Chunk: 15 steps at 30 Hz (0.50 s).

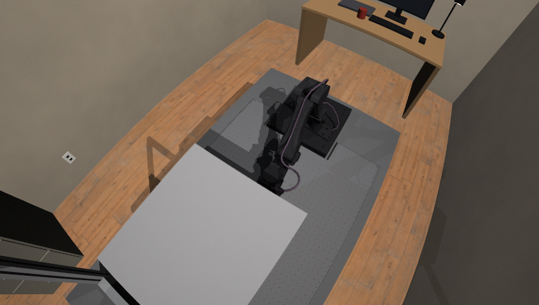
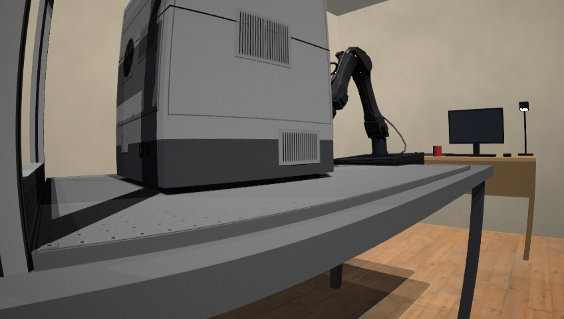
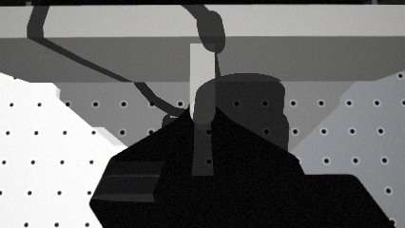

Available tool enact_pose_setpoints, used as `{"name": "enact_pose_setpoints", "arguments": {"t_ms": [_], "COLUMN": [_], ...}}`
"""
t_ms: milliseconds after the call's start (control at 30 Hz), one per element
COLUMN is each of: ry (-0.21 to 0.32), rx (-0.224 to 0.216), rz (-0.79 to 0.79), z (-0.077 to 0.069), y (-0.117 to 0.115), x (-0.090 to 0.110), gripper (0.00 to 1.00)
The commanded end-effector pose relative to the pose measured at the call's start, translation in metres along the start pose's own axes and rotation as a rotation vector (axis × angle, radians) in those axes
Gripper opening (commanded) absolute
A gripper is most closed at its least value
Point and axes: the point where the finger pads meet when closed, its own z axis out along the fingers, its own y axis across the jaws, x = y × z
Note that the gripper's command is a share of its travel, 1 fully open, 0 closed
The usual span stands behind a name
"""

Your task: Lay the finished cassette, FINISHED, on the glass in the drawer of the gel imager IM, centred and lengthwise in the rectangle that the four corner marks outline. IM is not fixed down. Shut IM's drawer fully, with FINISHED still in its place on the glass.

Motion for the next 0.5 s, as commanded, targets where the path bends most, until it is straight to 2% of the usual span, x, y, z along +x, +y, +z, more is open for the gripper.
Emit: {"name": "enact_pose_setpoints", "arguments": {"t_ms": [0,467], "ry": [-0.056,-0.056], "rx": [-0.003,-0.003], "rz": [0.002,0.002], "z": [0.006,0.016], "y": [-0.003,-0.003], "x": [-0.025,-0.036], "gripper": [0.0,0.0]}}
